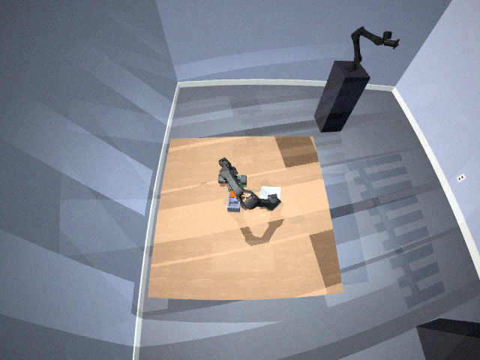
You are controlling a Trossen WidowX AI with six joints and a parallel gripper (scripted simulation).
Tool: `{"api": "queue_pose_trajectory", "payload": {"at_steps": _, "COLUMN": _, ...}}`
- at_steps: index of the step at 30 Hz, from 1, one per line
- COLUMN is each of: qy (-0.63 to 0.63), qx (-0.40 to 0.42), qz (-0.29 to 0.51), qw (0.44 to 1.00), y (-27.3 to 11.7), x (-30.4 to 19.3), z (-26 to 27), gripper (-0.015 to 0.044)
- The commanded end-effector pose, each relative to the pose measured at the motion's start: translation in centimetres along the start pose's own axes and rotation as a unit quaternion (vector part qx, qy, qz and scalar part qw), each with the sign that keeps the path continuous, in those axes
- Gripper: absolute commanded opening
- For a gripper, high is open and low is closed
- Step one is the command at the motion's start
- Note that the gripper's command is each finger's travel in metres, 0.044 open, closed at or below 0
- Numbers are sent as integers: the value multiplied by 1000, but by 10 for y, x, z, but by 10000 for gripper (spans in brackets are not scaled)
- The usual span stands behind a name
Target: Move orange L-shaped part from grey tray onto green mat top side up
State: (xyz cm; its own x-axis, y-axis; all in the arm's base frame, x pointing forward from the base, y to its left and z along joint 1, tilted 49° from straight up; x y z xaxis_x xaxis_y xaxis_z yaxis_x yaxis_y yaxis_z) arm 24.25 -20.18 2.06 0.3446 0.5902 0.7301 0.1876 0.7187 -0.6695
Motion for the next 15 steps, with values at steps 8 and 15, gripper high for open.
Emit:
{"api": "queue_pose_trajectory", "payload": {"at_steps": 8, "qy": -1, "qx": 0, "qz": 2, "qw": 1000, "y": 0, "x": -52, "z": -5, "gripper": 0}}
{"api": "queue_pose_trajectory", "payload": {"at_steps": 15, "qy": -1, "qx": 0, "qz": 3, "qw": 1000, "y": -1, "x": -87, "z": -9, "gripper": 0}}
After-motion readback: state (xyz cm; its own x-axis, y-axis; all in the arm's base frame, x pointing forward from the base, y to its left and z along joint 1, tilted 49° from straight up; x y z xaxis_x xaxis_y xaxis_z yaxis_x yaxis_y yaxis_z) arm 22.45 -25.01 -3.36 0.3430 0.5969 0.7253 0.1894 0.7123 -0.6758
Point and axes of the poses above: the point midway between the two fingers, 35 mm back from their tips, its own y axis out along the fingers, its own z axis across the jaws, x = y × z, the point moved 5 cm from there along -y, back along the fingers, and after that the axes turned 11 degrees about y, right-handed, at the moved point
